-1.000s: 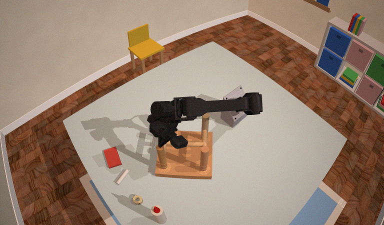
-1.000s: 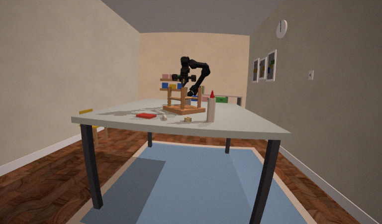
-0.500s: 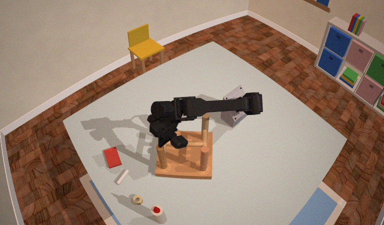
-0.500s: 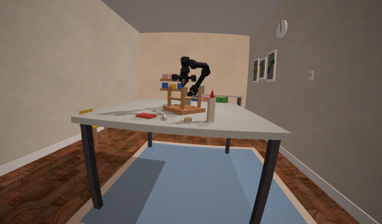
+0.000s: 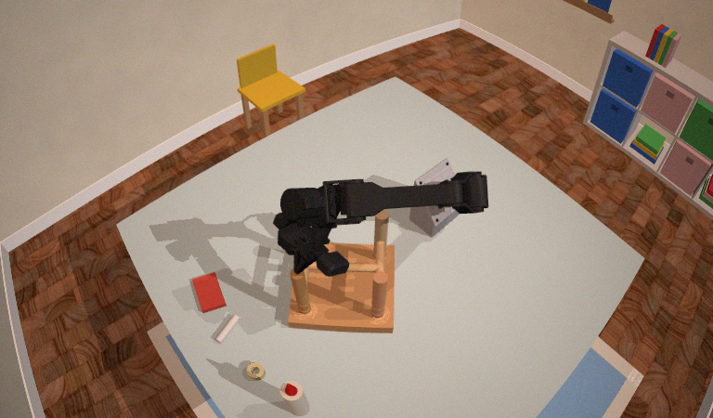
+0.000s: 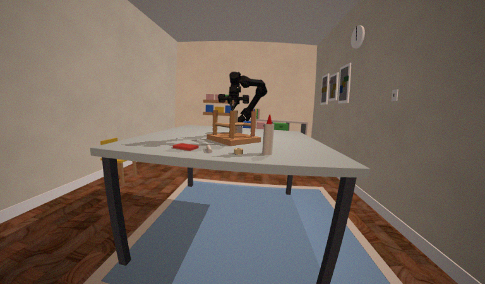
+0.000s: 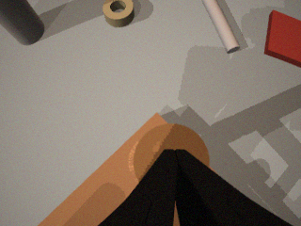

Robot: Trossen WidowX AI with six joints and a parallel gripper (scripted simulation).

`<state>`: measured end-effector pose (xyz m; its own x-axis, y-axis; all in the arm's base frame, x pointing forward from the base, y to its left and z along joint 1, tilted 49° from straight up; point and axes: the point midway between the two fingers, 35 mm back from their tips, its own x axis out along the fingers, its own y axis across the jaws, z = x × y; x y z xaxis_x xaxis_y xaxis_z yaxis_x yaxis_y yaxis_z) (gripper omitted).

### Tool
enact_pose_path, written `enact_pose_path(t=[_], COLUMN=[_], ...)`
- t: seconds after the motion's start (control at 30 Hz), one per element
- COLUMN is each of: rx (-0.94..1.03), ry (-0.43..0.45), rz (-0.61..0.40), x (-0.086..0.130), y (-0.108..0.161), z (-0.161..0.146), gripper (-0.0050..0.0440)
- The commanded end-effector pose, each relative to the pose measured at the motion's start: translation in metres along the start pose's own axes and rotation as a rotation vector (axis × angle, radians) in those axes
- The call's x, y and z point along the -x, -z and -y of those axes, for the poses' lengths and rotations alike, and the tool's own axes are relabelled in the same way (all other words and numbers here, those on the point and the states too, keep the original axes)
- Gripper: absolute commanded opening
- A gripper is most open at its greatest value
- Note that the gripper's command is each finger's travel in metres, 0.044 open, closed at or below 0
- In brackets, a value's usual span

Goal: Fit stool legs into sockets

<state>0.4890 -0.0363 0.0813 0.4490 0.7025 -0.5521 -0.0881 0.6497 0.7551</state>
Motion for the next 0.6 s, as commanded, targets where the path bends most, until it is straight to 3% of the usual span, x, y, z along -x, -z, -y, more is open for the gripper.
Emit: enact_pose_path(t=[0.0, 0.57], rx=[-0.008, -0.008], ry=[0.004, 0.004], rz=[-0.044, -0.044], x=[-0.0183, -0.0200], y=[0.0118, 0.0129], z=[-0.0008, -0.0008], gripper=[0.0000, 0.0000])
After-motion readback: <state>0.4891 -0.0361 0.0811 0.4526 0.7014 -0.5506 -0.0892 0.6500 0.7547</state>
